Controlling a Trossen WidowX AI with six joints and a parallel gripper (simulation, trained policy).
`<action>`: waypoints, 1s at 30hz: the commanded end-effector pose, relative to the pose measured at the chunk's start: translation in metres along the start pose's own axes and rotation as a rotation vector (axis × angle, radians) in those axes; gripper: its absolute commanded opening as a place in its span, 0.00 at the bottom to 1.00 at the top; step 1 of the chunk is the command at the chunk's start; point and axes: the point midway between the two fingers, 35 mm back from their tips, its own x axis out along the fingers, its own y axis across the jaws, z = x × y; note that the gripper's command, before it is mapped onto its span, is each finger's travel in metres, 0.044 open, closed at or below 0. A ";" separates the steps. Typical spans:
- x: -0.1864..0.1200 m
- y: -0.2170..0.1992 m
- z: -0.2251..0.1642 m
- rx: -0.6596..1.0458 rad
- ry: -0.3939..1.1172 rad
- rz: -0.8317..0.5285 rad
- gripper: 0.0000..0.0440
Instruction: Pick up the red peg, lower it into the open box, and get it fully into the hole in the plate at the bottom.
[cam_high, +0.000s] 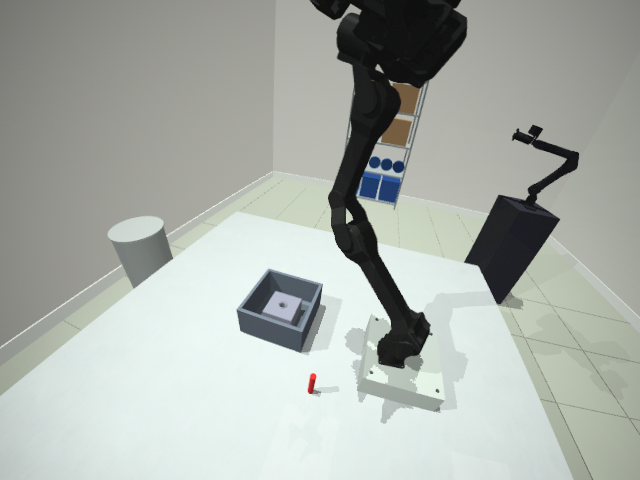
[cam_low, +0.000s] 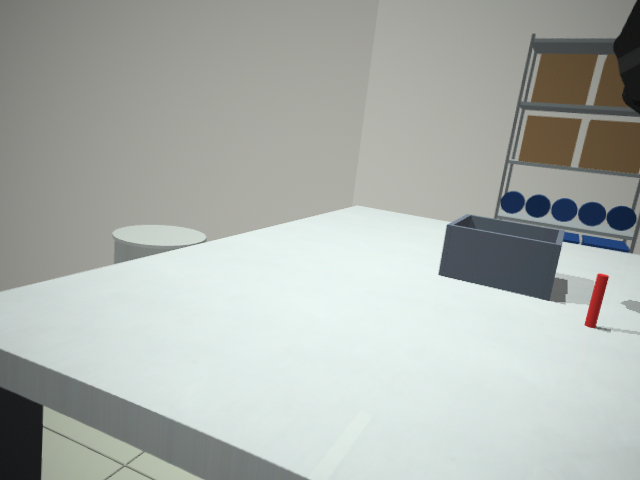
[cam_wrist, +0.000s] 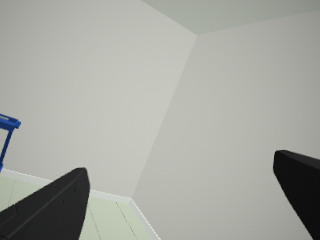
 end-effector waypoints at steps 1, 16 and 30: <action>-0.003 -0.002 -0.001 0.003 0.006 -0.011 0.96; -0.031 0.072 0.030 -0.007 0.020 -0.171 1.00; 0.014 0.175 -0.033 0.031 0.265 -0.167 1.00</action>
